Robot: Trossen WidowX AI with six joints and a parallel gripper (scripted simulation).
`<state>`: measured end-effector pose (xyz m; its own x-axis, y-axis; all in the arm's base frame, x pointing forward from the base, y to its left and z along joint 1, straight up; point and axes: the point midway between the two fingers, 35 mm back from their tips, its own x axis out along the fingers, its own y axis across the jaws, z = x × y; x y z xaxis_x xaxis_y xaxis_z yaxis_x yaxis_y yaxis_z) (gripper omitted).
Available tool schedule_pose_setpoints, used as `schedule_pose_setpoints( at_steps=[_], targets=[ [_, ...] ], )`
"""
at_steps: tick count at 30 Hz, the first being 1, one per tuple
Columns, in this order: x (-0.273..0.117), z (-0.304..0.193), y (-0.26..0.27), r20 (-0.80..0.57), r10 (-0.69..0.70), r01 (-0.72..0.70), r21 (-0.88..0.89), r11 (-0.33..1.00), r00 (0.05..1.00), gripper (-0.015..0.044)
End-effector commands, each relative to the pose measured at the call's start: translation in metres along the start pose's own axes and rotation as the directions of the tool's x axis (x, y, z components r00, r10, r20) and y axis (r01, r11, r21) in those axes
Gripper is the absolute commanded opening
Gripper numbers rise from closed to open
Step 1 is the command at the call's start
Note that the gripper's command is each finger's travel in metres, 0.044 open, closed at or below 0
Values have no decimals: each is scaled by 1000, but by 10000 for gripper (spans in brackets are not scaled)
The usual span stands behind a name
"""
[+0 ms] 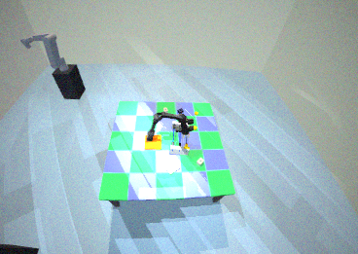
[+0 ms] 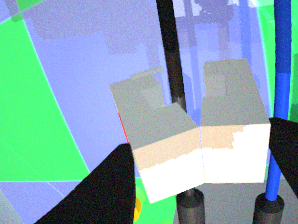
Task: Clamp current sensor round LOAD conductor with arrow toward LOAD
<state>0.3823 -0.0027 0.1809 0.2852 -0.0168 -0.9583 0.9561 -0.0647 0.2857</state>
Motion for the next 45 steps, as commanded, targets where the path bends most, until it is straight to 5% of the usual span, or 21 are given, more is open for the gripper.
schedule_pose_setpoints(
  at_steps=[1, 45],
  targets=[
    [7, 1, 1, 4, 2, -2, 8, 1000, 1000, 0],
    [43, 1, 0, 3, 1, -1, 3, 1000, 1000, 0]
  ],
)
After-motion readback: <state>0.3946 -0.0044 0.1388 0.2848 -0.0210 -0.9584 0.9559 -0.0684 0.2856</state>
